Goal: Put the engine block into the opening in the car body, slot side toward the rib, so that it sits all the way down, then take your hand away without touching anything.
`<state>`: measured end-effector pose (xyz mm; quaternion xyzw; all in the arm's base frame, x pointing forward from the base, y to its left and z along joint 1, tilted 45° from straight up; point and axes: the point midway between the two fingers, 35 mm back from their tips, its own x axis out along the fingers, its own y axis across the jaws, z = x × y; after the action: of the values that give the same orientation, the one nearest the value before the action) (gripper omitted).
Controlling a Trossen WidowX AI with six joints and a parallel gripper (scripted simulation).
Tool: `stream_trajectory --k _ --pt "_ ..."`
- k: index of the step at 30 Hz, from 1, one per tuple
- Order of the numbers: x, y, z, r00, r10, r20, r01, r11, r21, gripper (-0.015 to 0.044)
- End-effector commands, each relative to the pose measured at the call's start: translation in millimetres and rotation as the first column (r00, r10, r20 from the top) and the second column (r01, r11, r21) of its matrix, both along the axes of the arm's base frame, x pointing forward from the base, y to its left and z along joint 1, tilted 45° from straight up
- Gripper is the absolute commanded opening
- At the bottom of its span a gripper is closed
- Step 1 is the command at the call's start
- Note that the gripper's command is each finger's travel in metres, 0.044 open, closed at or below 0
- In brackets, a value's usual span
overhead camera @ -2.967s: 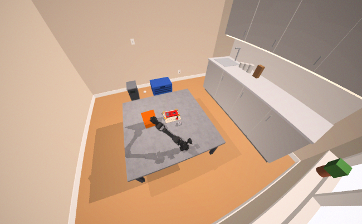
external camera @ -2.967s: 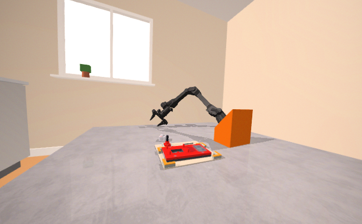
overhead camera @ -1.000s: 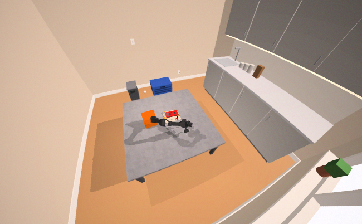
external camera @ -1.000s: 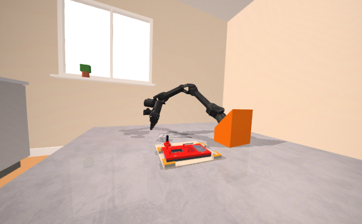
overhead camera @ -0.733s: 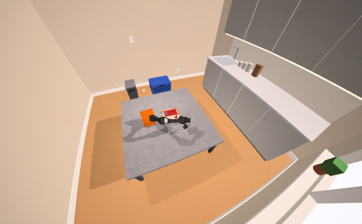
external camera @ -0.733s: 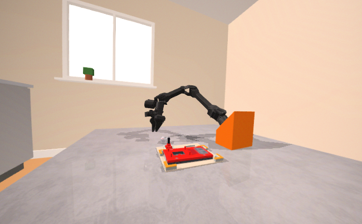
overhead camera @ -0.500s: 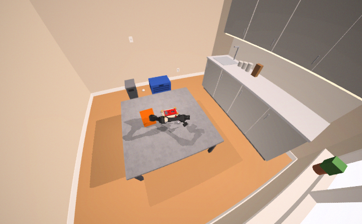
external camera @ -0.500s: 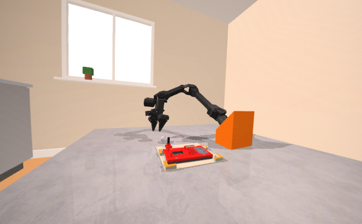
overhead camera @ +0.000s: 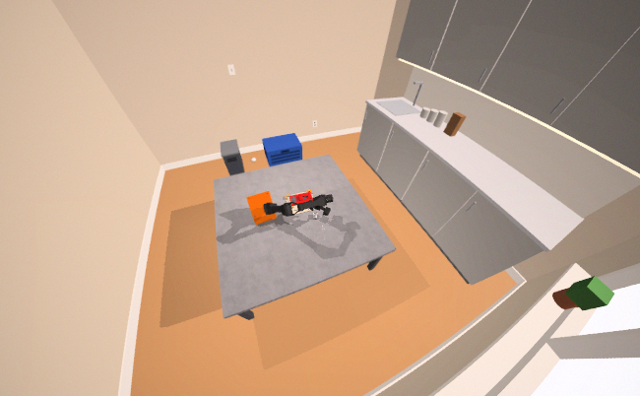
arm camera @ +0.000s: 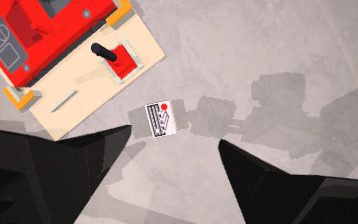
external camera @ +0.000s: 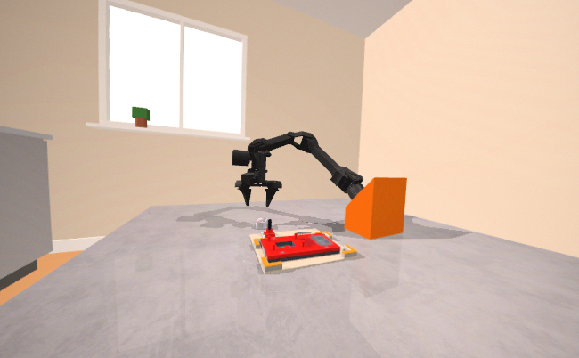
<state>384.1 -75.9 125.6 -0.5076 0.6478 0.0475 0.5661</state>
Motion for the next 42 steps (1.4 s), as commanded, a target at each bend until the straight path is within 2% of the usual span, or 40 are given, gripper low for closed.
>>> stream_trajectory --k 1,10,16,19,26,42 --pt "-7 8 -4 0.993 0.071 -0.089 -0.076 0.996 -0.047 0.0440" --pt "-18 26 -6 0.932 0.220 -0.289 -0.267 0.954 -0.135 0.0440" --pt "-18 25 -8 0.930 0.222 -0.293 -0.271 0.953 -0.136 0.0440" --pt "-15 4 -29 0.930 0.222 -0.293 -0.271 0.953 -0.137 0.0440" --pt "-13 -8 -40 0.930 0.222 -0.293 -0.271 0.953 -0.138 0.0440" --pt "-10 -24 -56 0.930 0.222 -0.293 -0.271 0.953 -0.139 0.0440"
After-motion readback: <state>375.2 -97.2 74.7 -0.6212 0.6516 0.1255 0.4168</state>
